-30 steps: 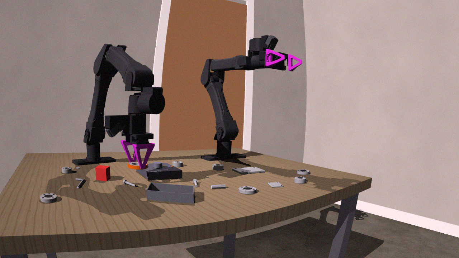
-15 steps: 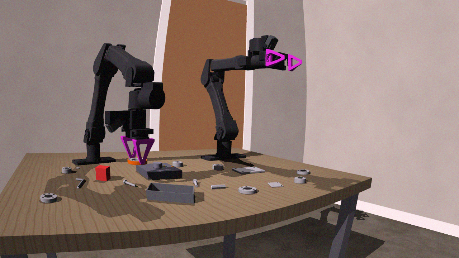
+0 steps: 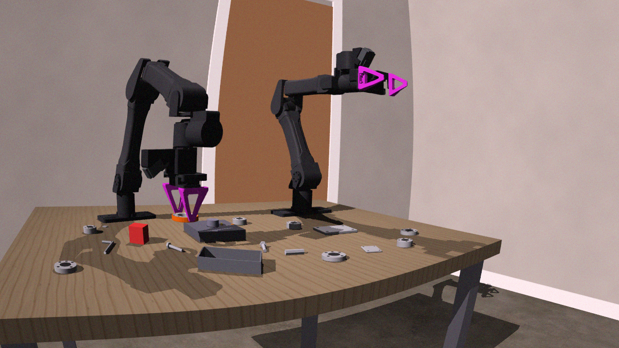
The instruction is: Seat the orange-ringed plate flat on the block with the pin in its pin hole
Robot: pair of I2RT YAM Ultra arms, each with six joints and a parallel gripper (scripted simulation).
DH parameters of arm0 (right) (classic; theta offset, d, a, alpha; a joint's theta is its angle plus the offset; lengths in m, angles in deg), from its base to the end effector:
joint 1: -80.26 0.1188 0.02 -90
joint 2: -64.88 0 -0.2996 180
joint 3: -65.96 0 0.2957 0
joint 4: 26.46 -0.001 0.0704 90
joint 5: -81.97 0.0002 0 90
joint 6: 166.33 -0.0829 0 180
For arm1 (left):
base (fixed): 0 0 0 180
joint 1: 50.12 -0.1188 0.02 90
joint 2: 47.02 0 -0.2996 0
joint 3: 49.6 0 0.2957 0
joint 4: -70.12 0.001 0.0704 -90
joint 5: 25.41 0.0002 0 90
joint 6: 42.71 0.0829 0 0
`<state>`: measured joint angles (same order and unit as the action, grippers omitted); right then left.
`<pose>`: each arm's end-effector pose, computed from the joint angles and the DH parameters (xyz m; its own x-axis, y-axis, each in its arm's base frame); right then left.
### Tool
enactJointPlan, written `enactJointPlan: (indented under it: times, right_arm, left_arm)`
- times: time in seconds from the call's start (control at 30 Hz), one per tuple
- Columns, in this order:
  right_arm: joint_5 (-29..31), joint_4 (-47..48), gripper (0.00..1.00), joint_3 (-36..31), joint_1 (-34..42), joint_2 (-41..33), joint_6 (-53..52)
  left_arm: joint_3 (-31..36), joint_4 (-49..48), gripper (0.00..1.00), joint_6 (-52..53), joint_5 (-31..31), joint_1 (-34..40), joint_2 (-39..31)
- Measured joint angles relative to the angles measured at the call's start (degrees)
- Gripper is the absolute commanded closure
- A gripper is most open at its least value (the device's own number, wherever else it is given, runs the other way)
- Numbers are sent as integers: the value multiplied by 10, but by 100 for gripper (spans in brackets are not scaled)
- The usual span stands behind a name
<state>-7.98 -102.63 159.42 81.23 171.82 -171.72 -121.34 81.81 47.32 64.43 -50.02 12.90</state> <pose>0.3955 0.0076 0.1832 0.0771 0.9970 -0.0003 0.9970 -0.0771 0.0062 0.3126 0.0007 0.4388 0.0023 0.0005 -1.0000 -0.0010 1.0000 0.0005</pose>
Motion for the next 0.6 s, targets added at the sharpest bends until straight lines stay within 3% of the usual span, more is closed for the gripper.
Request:
enactJointPlan:
  times: [0.4,0.6]
  right_arm:
    - [-2,-3,100,-4,4,0,19]
    - [1,-1,100,-9,18,0,109]
  left_arm:
    - [0,0,0,0,0,0,0]
    - [0,0,0,0,0,0,0]
